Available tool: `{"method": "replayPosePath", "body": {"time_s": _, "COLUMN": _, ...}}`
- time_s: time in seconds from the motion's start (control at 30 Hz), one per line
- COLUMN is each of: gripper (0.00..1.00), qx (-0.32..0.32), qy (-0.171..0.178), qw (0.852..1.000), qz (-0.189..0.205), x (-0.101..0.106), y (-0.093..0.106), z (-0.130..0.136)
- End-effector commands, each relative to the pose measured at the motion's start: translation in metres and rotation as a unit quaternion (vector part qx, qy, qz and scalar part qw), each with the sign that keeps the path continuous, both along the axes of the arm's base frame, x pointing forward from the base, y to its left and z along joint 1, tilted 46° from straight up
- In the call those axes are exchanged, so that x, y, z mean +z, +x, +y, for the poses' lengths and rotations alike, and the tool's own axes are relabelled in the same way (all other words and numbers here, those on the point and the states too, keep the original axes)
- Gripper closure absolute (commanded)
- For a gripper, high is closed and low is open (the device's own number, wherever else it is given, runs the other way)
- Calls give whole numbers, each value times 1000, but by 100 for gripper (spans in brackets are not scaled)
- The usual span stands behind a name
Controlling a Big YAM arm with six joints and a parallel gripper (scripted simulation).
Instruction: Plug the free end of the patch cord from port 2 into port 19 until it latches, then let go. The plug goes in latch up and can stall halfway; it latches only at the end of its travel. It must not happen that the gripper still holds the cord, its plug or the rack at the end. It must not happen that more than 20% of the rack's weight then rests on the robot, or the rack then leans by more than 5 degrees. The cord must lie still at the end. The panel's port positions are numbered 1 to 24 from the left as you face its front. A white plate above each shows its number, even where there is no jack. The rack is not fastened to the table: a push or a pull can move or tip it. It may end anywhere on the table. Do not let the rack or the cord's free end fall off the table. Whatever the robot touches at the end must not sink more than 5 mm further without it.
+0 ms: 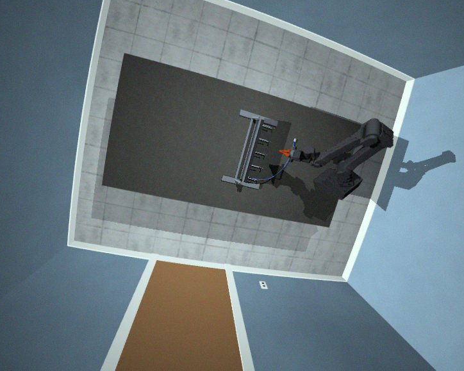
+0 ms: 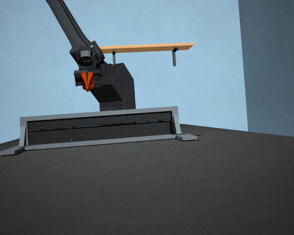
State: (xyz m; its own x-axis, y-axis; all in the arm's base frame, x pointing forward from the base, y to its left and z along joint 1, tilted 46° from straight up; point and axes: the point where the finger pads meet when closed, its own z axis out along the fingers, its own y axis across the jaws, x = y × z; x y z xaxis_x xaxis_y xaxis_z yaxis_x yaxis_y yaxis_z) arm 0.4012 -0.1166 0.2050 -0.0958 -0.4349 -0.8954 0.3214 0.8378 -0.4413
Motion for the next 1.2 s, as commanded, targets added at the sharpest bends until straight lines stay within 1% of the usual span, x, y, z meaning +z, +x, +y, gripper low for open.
{"method": "replayPosePath", "body": {"time_s": 0.0, "gripper": 100, "qx": 8, "qy": 0, "qw": 1000, "qz": -13, "x": 9, "y": -14, "z": 12}}
{"method": "replayPosePath", "body": {"time_s": 0.1, "gripper": 100, "qx": 8, "qy": 0, "qw": 1000, "qz": -10, "x": 7, "y": -25, "z": 15}}
{"method": "replayPosePath", "body": {"time_s": 0.2, "gripper": 100, "qx": 6, "qy": -1, "qw": 1000, "qz": -8, "x": 6, "y": -30, "z": 16}}
{"method": "replayPosePath", "body": {"time_s": 0.57, "gripper": 100, "qx": 1, "qy": -2, "qw": 1000, "qz": -11, "x": 11, "y": -30, "z": 8}}
{"method": "replayPosePath", "body": {"time_s": 0.73, "gripper": 100, "qx": 0, "qy": -1, "qw": 1000, "qz": -14, "x": 19, "y": -34, "z": -5}}
{"method": "replayPosePath", "body": {"time_s": 0.97, "gripper": 100, "qx": -1, "qy": -2, "qw": 1000, "qz": -16, "x": 36, "y": -45, "z": -34}}
{"method": "replayPosePath", "body": {"time_s": 1.03, "gripper": 100, "qx": -1, "qy": -2, "qw": 1000, "qz": -16, "x": 36, "y": -45, "z": -34}}
{"method": "replayPosePath", "body": {"time_s": 1.17, "gripper": 100, "qx": -2, "qy": -3, "qw": 1000, "qz": -16, "x": 47, "y": -51, "z": -51}}
